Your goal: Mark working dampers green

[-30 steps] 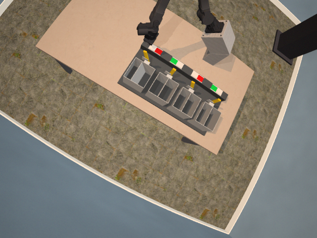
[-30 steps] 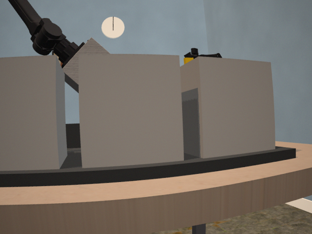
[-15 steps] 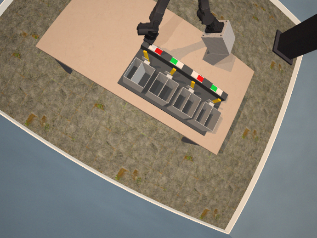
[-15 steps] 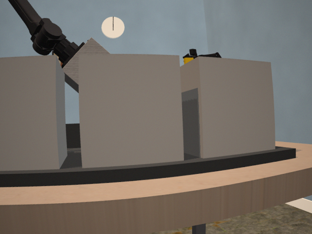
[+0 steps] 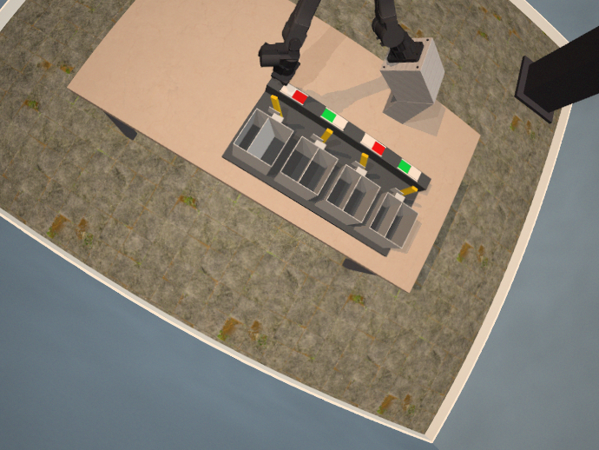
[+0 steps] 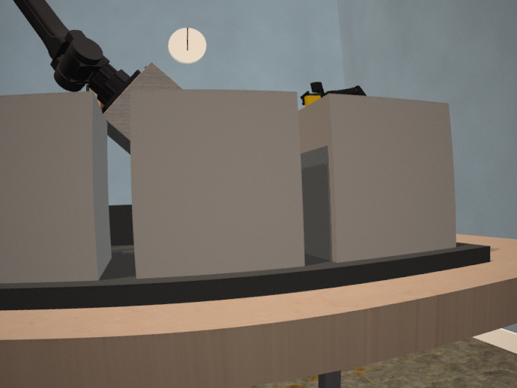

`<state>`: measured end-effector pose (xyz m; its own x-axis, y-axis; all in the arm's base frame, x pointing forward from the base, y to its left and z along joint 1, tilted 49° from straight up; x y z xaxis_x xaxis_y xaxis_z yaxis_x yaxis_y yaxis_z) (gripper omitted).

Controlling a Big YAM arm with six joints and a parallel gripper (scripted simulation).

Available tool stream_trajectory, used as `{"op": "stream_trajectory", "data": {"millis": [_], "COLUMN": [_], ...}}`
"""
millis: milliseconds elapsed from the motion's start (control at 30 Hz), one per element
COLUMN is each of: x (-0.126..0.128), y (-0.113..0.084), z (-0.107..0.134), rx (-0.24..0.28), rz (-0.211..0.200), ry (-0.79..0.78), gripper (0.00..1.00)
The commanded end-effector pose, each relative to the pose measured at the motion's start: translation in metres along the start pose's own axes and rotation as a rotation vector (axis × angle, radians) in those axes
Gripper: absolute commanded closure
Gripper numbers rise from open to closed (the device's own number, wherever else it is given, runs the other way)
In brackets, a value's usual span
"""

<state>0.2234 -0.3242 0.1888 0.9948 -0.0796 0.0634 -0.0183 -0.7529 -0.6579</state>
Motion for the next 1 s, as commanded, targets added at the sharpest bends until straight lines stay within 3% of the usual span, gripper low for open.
{"op": "stream_trajectory", "data": {"millis": [0, 967], "x": [0.005, 0.003], "y": [0.004, 0.023], "z": [-0.007, -0.009], "rx": [-0.012, -0.014], "rz": [-0.007, -0.004], "ry": [0.004, 0.007], "gripper": [1.00, 1.00]}}
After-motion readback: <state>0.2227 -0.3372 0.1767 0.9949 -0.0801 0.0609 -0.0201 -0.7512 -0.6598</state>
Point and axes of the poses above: the point where the finger pads meet when closed, its own y axis out along the fingers, its own x axis across the jaws, z = x × y, the point moved 8 cm from there along -y, back along the fingers, and after that the axes turned 1 degree about -y, right-handed, at the moved point
